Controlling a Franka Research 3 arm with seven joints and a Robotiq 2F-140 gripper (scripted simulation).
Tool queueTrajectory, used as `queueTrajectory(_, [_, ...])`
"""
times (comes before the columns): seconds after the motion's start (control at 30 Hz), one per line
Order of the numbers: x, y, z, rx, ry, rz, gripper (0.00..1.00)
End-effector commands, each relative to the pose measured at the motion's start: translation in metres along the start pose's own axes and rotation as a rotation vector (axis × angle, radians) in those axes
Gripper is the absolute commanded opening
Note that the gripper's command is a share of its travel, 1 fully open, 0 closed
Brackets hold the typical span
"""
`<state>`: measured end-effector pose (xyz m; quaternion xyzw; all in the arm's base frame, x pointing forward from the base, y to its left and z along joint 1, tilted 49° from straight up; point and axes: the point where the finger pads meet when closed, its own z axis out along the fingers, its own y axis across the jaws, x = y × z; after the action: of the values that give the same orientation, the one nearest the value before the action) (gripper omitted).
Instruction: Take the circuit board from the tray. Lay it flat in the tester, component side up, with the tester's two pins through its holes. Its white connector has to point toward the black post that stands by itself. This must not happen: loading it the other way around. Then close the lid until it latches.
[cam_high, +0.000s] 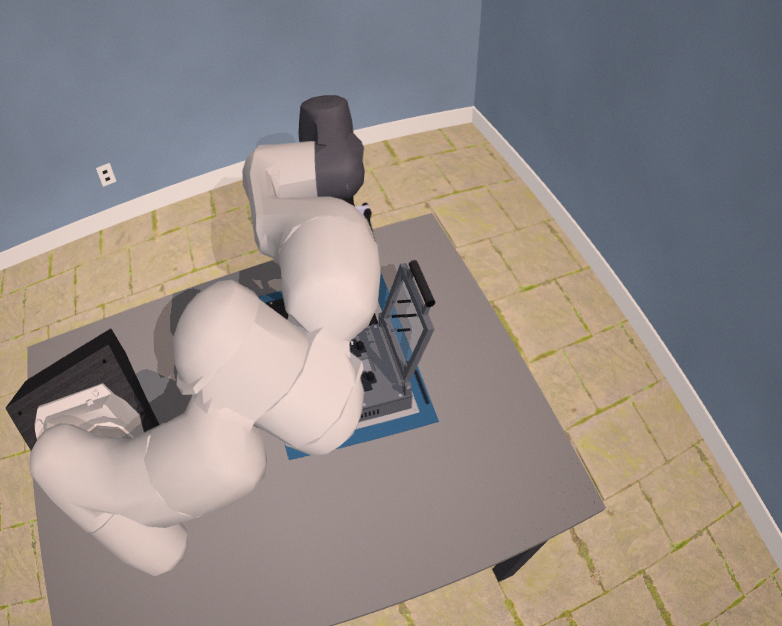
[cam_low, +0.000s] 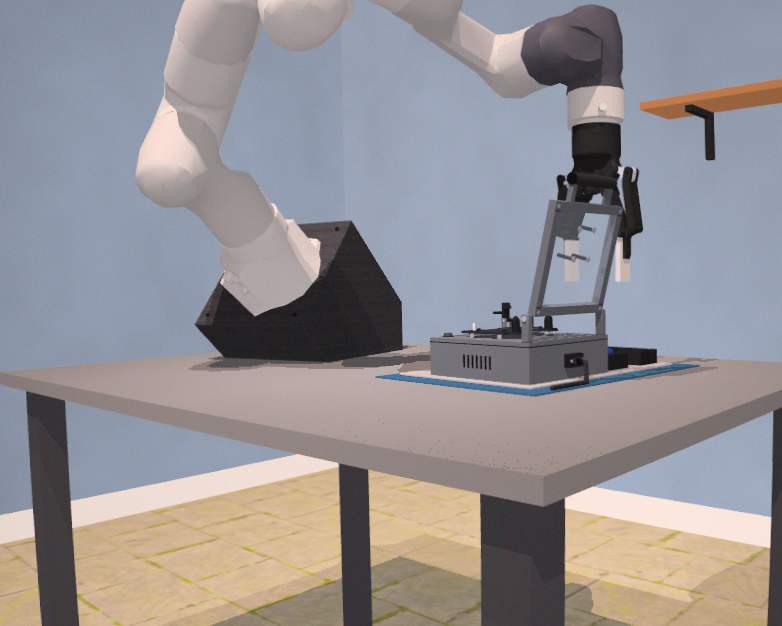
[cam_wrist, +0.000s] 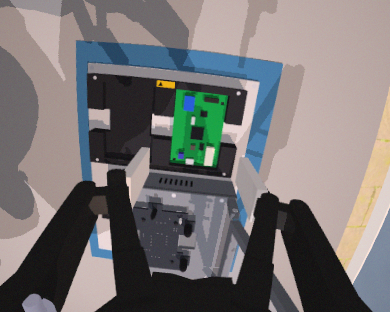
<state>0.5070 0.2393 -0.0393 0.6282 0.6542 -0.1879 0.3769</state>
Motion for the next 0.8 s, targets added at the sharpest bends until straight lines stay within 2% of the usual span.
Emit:
queueTrajectory(0.0, [0.007,0.002,0.017,-0.009,0.018,0.015,0.58])
queueTrajectory(0.27, [0.007,0.003,0.047,-0.009,0.018,0.015,0.58])
queueTrajectory(0.77, [0.008,0.003,0.065,-0.009,0.018,0.015,0.58])
